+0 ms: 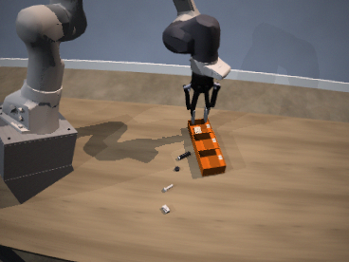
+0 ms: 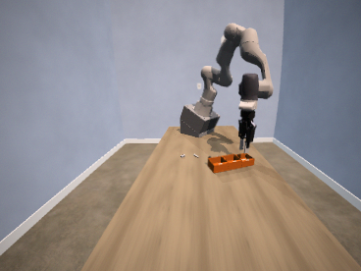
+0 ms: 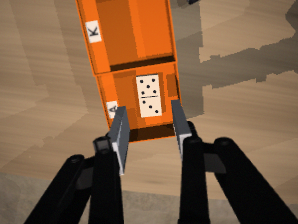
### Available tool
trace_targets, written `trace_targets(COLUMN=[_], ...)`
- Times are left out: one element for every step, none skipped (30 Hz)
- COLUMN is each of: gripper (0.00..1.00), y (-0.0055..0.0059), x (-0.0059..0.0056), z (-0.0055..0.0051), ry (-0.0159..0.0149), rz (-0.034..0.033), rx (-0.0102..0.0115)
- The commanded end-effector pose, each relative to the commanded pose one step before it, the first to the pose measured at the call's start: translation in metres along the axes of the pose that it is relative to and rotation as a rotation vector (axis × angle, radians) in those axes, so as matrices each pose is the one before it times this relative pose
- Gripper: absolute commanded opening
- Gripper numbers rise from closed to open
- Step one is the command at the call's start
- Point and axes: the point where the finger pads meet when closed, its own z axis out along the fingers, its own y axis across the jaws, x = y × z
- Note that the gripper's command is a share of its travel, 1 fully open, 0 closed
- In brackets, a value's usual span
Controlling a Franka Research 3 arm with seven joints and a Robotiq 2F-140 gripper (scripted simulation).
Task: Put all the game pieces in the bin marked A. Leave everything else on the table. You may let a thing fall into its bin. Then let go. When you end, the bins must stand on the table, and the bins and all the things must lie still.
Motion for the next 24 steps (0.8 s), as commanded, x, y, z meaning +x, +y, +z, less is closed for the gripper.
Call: trace_targets(gripper=[1.00,1.00,1.00,1.00,1.00,1.00,1.00,1.00,1.00,1.00,1.00,1.00,1.00,1.00,1.00,1.00,1.00,1.00,1.00,1.00,1.00,1.00,1.00,1.00], y=[-0.00035,0.00000,0.00000,0.00000,0.00000,0.00000,0.00000,0.00000,0.00000,0.00000,0.00000,0.00000,0.00000,0.00000,0.00000,0.00000,0.00000,0.00000,0.00000,0.00000,0.00000,0.00000,0.00000,0.00000], x=[-0.00019,0.00000,0.00000,0.00000,0.00000,0.00000,0.00000,0.00000,0.00000,0.00000,0.00000,0.00000,0.00000,0.00000,0.00000,0.00000,0.00000,0.00000,0.00000,0.00000,0.00000,0.00000,0.00000,0.00000], z=[-0.01108,-0.00400,-0.00400,-0.00400,-0.00400,-0.00400,-0.00400,-0.00400,-0.00400,-0.00400,-0.00400,-0.00400,-0.00400,0.00000,0.00000,-0.00400,-0.00400,-0.00400,-0.00400,-0.00400,-0.00400,-0.00400,-0.00400,-0.00400], ry=[-0.00200,0.00000,0.00000,0.00000,0.00000,0.00000,0.00000,0.00000,0.00000,0.00000,0.00000,0.00000,0.00000,0.00000,0.00000,0.00000,0.00000,0.00000,0.00000,0.00000,0.00000,0.00000,0.00000,0.00000], rz=[-0.00098,0.00000,0.00000,0.00000,0.00000,0.00000,0.00000,0.00000,0.00000,0.00000,0.00000,0.00000,0.00000,0.00000,0.00000,0.00000,0.00000,0.00000,0.00000,0.00000,0.00000,0.00000,0.00000,0.00000], rx=[0.00109,0.00000,0.00000,0.00000,0.00000,0.00000,0.00000,0.00000,0.00000,0.00000,0.00000,0.00000,0.00000,0.00000,0.00000,0.00000,0.00000,0.00000,0.00000,0.00000,0.00000,0.00000,0.00000,0.00000])
